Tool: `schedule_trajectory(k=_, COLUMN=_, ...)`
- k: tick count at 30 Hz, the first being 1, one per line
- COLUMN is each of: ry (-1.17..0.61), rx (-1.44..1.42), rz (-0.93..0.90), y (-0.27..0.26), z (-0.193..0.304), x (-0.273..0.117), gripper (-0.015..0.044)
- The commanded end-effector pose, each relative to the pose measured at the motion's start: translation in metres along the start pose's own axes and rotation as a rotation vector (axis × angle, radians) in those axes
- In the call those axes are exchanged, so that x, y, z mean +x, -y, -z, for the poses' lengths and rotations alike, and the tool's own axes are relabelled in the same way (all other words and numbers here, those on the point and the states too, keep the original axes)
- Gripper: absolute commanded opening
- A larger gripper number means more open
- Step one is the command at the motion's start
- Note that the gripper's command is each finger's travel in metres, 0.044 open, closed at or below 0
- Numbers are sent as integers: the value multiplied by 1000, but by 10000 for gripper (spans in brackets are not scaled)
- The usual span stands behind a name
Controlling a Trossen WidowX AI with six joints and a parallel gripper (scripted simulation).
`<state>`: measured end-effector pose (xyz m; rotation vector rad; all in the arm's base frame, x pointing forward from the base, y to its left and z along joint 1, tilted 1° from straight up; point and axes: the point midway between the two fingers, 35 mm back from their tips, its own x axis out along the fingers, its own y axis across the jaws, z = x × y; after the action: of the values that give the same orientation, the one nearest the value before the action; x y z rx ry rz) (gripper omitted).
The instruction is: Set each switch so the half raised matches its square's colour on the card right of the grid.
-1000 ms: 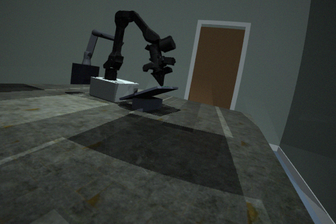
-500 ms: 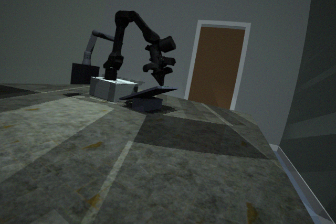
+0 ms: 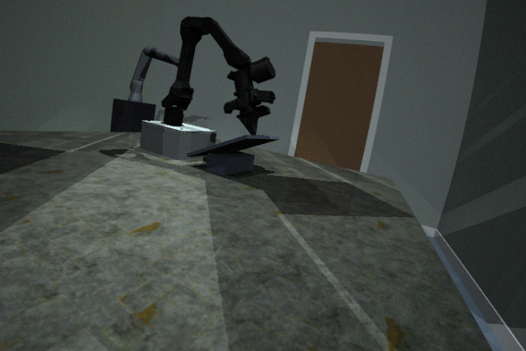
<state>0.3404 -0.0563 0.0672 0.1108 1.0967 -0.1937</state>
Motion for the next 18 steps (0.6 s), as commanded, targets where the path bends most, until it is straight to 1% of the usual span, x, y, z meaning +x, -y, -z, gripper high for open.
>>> schedule_trajectory(k=1, ry=-7, rx=-3, rz=-2, y=0, z=2, x=2, gripper=0)
schedule_trajectory(k=6, ry=-1, rx=0, rz=0, y=0, z=0, x=-1, gripper=0)
schedule_trajectory(k=12, ry=16, rx=-3, rz=-2, y=0, z=4, x=-61, gripper=0)
schedule_trajectory(k=18, ry=16, rx=-3, rz=-1, y=6, z=8, x=-63, gripper=0)
